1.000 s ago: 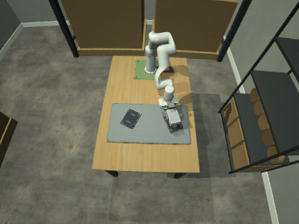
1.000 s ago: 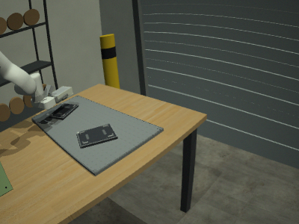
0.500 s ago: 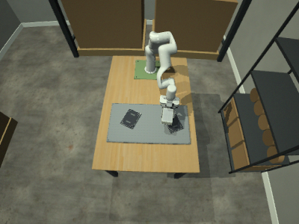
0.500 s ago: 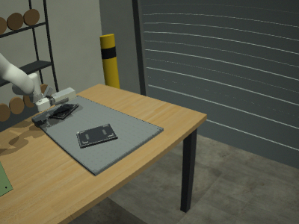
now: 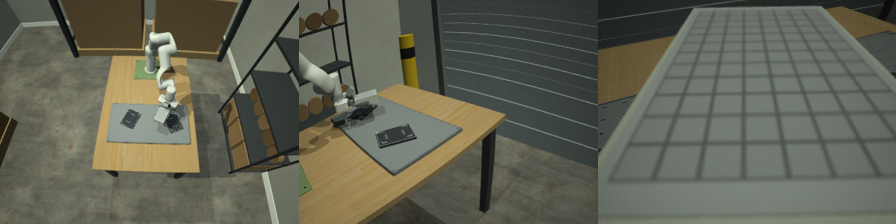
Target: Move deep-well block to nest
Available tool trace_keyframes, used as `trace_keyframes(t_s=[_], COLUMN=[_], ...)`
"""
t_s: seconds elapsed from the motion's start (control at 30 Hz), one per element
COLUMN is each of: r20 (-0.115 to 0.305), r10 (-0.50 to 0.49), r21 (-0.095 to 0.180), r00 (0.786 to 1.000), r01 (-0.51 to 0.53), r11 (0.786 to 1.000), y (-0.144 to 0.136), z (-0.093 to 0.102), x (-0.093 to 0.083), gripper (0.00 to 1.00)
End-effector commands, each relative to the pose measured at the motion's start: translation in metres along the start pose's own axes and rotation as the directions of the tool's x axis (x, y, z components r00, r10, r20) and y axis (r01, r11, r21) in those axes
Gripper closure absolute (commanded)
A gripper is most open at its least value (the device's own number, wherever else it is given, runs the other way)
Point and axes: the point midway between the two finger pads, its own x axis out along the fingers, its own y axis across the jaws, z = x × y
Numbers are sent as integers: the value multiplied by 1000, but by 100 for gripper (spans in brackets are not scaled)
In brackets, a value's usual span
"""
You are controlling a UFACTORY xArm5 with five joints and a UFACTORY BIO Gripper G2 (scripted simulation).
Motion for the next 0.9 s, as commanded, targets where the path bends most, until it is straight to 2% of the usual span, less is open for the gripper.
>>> trace_keyframes(t_s=[0.0, 0.87], r20=[3, 3], r10=[-7, -7], r21=[3, 2], r00=[1000, 1000], r01=[7, 7], r11=[1000, 1000], y=[-17, -86], z=[2, 2], x=[7, 33], gripper=[100, 100])
